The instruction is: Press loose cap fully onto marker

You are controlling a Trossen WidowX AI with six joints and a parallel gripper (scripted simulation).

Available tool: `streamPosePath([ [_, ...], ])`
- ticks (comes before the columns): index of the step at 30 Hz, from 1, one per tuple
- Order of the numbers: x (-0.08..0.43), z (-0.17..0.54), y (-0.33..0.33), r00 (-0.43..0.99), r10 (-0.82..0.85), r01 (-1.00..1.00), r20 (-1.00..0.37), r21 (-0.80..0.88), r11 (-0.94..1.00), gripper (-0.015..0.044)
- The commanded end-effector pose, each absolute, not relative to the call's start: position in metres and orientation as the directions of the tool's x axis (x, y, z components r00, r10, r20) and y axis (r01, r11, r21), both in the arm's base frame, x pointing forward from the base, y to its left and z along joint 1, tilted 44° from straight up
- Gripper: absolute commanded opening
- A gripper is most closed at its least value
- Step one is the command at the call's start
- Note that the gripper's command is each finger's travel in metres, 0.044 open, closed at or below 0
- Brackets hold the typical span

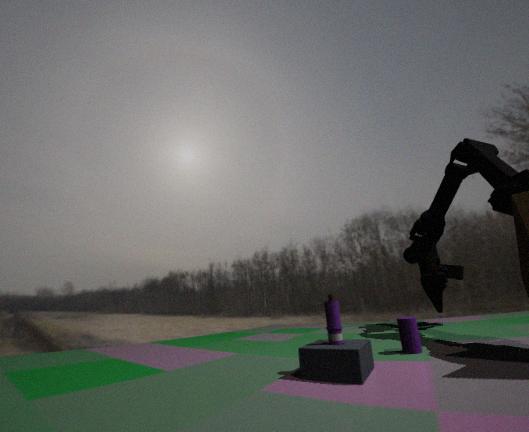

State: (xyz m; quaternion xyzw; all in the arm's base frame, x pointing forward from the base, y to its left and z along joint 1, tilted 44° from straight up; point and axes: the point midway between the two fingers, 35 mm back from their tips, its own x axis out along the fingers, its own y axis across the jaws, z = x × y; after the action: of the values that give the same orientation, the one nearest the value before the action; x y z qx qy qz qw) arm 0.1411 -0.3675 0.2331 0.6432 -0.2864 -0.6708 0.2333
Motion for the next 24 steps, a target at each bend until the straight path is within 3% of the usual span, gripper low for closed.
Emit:
streamPosePath([
  [1,0.181,0.200,-0.332,-0.047,-0.632,0.169,-0.773,0.617,-0.768,0.0249],
  [7,0.233,0.144,-0.256,-0.054,-0.568,0.577,-0.821,0.439,-0.689,0.0249],
  [14,0.254,0.090,-0.165,-0.097,-0.564,0.920,-0.820,0.143,-0.365,0.0249],
  [18,0.248,0.066,-0.117,-0.110,-0.600,0.992,-0.792,-0.050,-0.114,0.0249],
  [24,0.229,0.039,-0.064,-0.091,-0.672,0.937,-0.735,-0.292,0.192,0.0249],
])
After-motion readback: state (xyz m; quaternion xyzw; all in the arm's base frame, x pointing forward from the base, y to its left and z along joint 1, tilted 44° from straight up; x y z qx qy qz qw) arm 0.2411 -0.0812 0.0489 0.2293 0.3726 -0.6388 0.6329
